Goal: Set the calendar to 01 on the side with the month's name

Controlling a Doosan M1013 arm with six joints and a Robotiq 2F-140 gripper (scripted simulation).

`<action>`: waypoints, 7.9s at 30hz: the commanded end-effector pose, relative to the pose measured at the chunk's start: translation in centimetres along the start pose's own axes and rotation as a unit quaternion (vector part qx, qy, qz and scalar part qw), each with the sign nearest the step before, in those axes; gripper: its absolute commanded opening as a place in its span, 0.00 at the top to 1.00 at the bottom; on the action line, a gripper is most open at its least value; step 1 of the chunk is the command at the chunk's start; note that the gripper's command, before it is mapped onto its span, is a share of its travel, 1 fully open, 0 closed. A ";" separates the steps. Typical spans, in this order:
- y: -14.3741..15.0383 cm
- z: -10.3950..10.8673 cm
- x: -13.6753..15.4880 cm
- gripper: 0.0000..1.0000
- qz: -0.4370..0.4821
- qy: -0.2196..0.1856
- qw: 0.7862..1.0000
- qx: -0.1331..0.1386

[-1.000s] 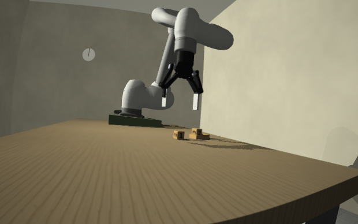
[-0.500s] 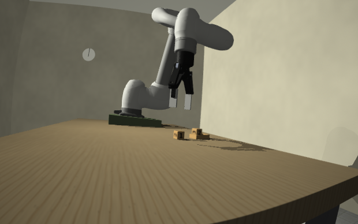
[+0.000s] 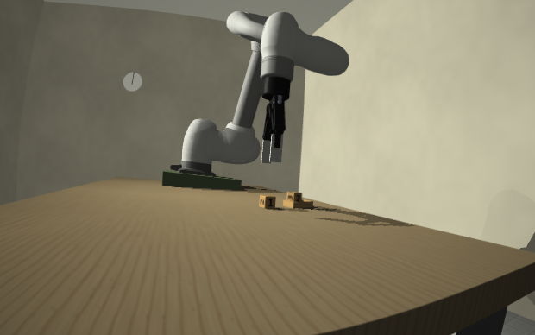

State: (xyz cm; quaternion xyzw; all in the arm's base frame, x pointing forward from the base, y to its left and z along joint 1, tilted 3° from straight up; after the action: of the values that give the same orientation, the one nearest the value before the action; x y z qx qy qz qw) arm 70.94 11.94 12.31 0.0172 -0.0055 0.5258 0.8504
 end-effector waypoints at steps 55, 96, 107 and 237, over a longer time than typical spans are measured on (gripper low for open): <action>0.0 -0.3 -0.1 0.00 0.818 -0.005 0.575 -0.002; 0.0 -0.3 -0.1 0.64 0.828 -0.005 0.560 -0.002; 0.0 -0.4 -0.1 0.64 0.828 -0.005 0.560 -0.002; 1.0 -1.8 -0.7 0.64 0.824 0.028 0.557 -0.103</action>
State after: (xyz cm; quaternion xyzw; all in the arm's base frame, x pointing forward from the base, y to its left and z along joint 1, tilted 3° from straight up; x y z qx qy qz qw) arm 70.25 11.90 10.57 -0.0520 -0.0368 0.9971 0.0421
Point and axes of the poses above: the point where the finger pads meet when closed, its own z axis back along the fingers, its own y axis across the jaws, x = y × z, the point moved 5 cm from there along z, back along the fingers, and after that the axes turned 15 degrees about -z, right-handed, at the moved point
